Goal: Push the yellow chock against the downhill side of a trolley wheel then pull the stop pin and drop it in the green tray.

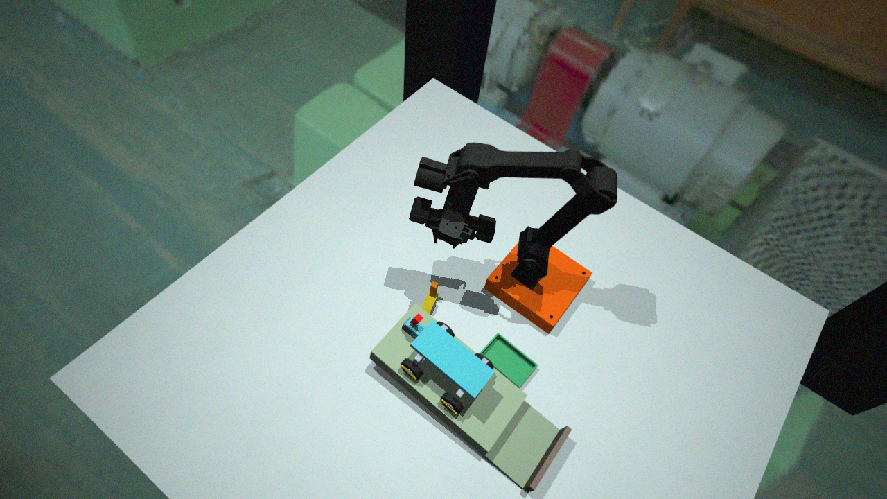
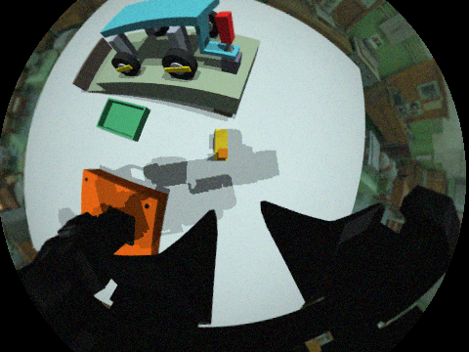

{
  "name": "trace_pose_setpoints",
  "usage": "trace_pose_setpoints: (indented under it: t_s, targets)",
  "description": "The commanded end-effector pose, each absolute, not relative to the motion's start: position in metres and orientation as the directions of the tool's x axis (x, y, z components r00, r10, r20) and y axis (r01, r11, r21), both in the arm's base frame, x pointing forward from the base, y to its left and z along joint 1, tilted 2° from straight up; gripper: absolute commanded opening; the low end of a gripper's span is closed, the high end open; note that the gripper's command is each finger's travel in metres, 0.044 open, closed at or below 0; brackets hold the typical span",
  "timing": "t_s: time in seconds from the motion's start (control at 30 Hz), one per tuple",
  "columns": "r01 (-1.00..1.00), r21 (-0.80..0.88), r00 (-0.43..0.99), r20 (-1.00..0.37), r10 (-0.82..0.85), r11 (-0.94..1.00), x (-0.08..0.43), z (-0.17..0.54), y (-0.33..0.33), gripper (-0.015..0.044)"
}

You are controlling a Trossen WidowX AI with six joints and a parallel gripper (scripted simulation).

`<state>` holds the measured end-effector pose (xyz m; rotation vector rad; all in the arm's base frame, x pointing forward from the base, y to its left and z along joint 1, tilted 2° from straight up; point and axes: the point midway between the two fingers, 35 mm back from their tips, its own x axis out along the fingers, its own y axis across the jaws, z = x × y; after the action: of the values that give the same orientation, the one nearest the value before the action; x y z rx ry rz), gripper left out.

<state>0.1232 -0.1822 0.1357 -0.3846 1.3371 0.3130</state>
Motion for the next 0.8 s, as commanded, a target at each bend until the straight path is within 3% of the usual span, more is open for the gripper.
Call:
trace_pose_setpoints:
  t_s: [0.0,0.27,0.53,0.77]
  targets:
    - [-0.667,-0.102,0.164,-0.986,0.012,0.738,0.136,0.131,-0.181,0.0190]
    - [-0.954,-0.072,0.083,-0.996,0.027,0.291,0.161,0.120,-0.172,0.0190]
    - [-0.974,-0.008,0.004,-1.000,0.018,-0.225,0.184,0.110,-0.161,0.0190]
    - [-0.964,-0.002,-0.002,-1.000,0.016,-0.267,0.186,0.109,-0.160,0.0190]
